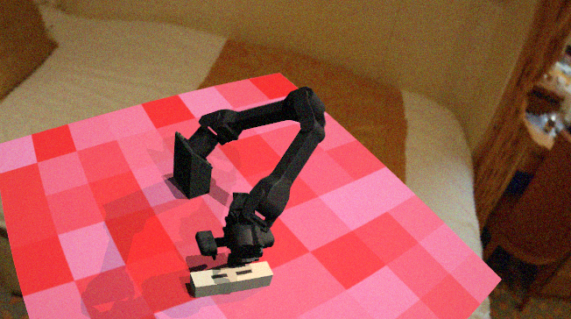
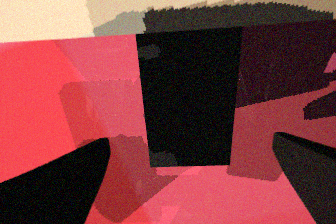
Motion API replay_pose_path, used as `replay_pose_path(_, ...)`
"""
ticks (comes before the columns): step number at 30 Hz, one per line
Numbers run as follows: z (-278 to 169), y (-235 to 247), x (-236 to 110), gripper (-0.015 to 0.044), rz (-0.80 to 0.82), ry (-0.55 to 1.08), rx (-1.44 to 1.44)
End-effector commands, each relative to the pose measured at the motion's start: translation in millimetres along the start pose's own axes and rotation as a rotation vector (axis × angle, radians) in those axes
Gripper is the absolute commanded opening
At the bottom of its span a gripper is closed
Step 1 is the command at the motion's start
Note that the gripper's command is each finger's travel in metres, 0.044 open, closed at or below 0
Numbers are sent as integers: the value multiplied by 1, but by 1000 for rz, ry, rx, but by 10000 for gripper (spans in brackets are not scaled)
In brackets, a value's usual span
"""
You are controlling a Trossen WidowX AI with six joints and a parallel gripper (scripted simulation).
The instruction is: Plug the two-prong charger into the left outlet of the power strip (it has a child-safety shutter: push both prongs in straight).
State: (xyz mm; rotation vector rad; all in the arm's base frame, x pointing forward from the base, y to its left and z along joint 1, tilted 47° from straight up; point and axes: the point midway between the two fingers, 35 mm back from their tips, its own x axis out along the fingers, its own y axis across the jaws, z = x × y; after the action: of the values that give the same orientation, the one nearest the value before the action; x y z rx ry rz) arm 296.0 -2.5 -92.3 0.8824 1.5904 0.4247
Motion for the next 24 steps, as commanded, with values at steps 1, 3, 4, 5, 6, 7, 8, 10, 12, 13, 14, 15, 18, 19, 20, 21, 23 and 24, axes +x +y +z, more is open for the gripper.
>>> replay_pose_path(1,-3,1,-2,440,-1,-7,-10)
replay_pose_path(3,-5,1,-1,440,-1,-7,-10)
replay_pose_path(4,-6,1,-1,440,-1,-7,-10)
replay_pose_path(5,-7,1,-1,440,-1,-7,-10)
replay_pose_path(6,-8,1,-1,440,-1,-7,-10)
replay_pose_path(7,-9,1,-1,440,-1,-7,-10)
replay_pose_path(8,-11,1,-1,440,-1,-7,-10)
replay_pose_path(10,-13,1,0,440,-1,-7,-10)
replay_pose_path(12,-15,1,0,440,-1,-7,-10)
replay_pose_path(13,-16,1,0,440,-1,-7,-10)
replay_pose_path(14,-17,1,0,440,-1,-7,-10)
replay_pose_path(15,-18,1,0,440,-1,-7,-10)
replay_pose_path(18,-21,0,1,440,-1,-7,-10)
replay_pose_path(19,-22,0,1,440,-1,-7,-10)
replay_pose_path(20,-23,0,1,440,-1,-7,-10)
replay_pose_path(21,-24,0,1,440,-1,-7,-10)
replay_pose_path(23,-26,0,1,440,-1,-7,-10)
replay_pose_path(24,-27,0,1,440,-1,-7,-10)
